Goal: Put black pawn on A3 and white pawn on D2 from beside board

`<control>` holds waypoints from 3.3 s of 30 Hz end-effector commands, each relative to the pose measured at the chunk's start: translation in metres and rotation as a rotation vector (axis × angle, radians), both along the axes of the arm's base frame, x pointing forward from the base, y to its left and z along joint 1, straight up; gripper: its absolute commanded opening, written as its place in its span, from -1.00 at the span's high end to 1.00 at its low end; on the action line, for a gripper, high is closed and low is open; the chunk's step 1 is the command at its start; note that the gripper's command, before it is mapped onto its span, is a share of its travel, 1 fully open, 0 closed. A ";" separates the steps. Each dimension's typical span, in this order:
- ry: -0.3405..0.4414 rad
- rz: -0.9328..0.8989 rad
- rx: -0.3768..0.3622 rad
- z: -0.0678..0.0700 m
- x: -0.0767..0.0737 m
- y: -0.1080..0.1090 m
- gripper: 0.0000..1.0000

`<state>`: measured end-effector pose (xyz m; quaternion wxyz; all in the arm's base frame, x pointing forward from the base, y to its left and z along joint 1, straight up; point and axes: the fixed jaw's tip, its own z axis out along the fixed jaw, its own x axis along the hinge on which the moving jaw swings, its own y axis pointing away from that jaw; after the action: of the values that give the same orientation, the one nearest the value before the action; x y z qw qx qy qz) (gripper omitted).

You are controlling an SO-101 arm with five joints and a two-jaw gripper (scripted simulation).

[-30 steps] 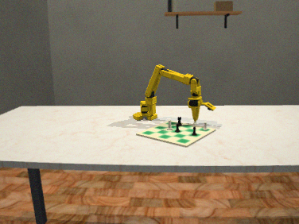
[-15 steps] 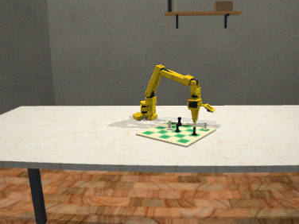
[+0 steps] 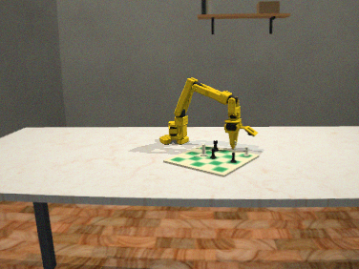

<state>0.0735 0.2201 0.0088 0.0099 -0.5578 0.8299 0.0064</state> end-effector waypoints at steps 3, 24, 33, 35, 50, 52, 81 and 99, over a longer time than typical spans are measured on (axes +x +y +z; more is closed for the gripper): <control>0.000 -0.002 0.005 0.004 -0.002 0.002 0.81; 0.000 -0.002 0.005 0.008 -0.001 0.004 0.81; 0.000 -0.002 0.005 0.008 0.000 0.004 0.81; 0.000 -0.002 0.005 0.008 0.000 0.004 0.81; -0.001 -0.002 0.005 0.005 0.001 0.002 0.81; -0.001 -0.002 0.005 0.005 0.001 0.002 0.81; -0.001 -0.002 0.004 0.003 0.002 0.001 0.86; -0.001 -0.002 0.004 0.003 0.002 0.001 1.00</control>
<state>0.0746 0.2231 0.0137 0.0139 -0.5578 0.8298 0.0093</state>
